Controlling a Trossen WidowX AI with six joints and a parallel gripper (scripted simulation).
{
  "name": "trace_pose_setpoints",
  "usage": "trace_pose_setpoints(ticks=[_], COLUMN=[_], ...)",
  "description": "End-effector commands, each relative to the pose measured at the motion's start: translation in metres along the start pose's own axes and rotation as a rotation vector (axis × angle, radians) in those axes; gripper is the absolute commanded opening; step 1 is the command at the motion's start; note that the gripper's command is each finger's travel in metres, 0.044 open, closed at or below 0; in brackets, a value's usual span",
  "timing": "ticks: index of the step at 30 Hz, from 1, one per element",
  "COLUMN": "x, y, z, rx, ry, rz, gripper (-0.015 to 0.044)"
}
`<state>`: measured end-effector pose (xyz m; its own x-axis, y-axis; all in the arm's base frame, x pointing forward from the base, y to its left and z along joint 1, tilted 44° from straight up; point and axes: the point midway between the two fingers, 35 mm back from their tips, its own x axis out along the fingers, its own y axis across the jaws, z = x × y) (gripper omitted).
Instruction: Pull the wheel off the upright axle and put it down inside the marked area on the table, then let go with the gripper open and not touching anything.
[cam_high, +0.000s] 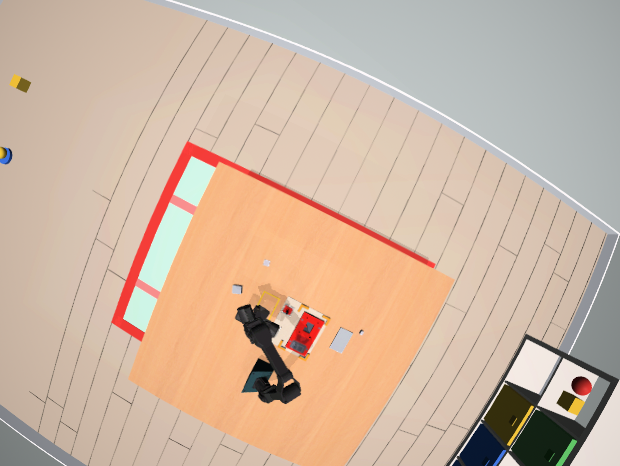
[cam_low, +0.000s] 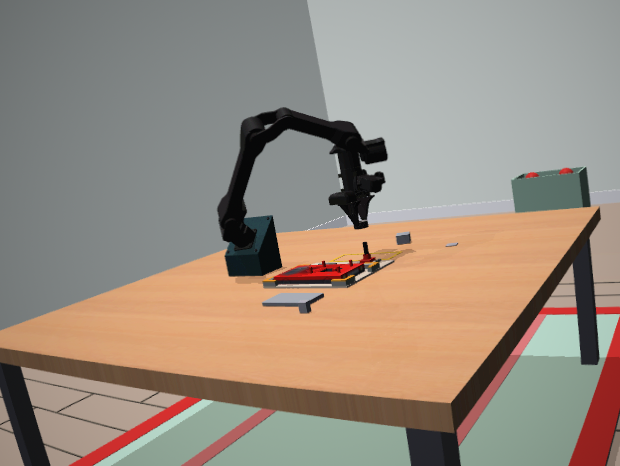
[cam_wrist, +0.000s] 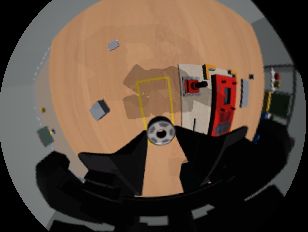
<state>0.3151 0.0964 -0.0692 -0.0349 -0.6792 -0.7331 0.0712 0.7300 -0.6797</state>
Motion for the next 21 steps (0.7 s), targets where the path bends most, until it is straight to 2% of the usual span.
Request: trace_pose_setpoints(ticks=[1,10,16,21], x=[0.018,0.081,0.086,0.081], y=[-0.001,-0.004,-0.004,-0.003], z=[-0.001,-0.002,-0.003,-0.002], rx=[-0.005,-0.005,-0.005,-0.001], ry=[0.006,0.006,0.006,0.011], rz=[-0.011,-0.015,-0.015,-0.01], gripper=[0.0,0.0,0.0,0.0131])
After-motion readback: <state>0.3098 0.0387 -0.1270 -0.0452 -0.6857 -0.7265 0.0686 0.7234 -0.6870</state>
